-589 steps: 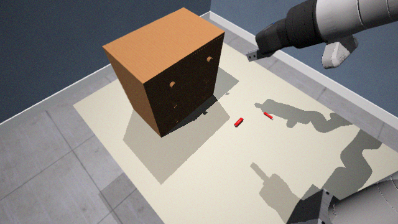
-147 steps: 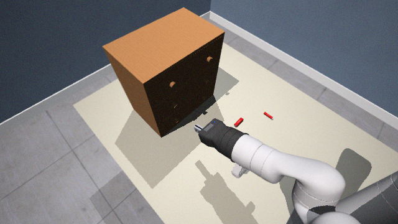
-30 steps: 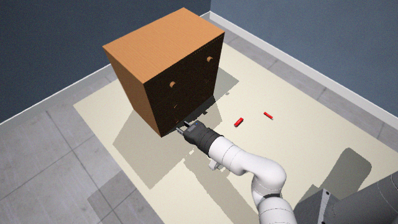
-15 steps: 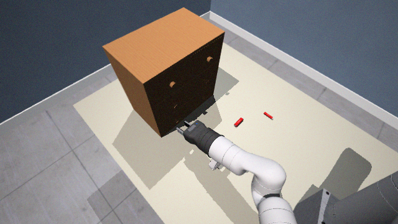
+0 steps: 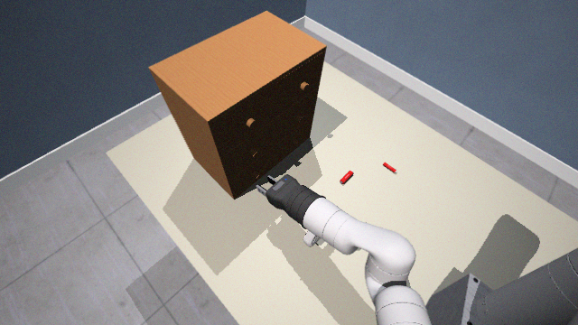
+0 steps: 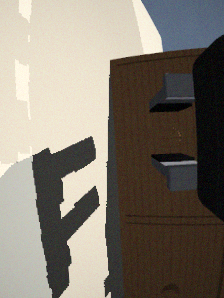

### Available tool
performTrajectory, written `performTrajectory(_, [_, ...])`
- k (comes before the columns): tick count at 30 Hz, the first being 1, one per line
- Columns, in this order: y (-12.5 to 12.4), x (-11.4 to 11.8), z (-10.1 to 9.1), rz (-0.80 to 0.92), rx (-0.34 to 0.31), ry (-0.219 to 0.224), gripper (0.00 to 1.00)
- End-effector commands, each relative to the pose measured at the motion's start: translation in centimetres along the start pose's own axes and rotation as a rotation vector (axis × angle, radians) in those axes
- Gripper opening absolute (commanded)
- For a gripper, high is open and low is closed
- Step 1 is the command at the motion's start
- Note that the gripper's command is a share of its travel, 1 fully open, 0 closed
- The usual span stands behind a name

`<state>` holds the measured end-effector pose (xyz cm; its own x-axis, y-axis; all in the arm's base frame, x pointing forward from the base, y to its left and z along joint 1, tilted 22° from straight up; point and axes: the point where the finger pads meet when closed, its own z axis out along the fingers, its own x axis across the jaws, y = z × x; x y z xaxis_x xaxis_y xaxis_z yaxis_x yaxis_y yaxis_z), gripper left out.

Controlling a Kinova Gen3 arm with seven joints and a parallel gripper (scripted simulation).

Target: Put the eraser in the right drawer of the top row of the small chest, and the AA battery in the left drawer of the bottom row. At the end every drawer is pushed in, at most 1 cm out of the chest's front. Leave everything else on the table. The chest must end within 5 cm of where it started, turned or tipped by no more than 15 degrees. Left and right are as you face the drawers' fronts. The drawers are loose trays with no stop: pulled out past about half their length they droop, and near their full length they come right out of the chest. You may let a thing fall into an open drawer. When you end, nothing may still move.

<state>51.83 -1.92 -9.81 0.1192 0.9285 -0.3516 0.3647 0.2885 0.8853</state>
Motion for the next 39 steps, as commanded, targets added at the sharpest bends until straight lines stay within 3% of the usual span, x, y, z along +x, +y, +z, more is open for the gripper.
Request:
performTrajectory(1, [0.20,-0.15,0.14,-0.003,-0.005,-0.004,0.67])
performTrajectory(39, [-0.10,-0.59,0.13,-0.003,-0.005,-0.004,0.67])
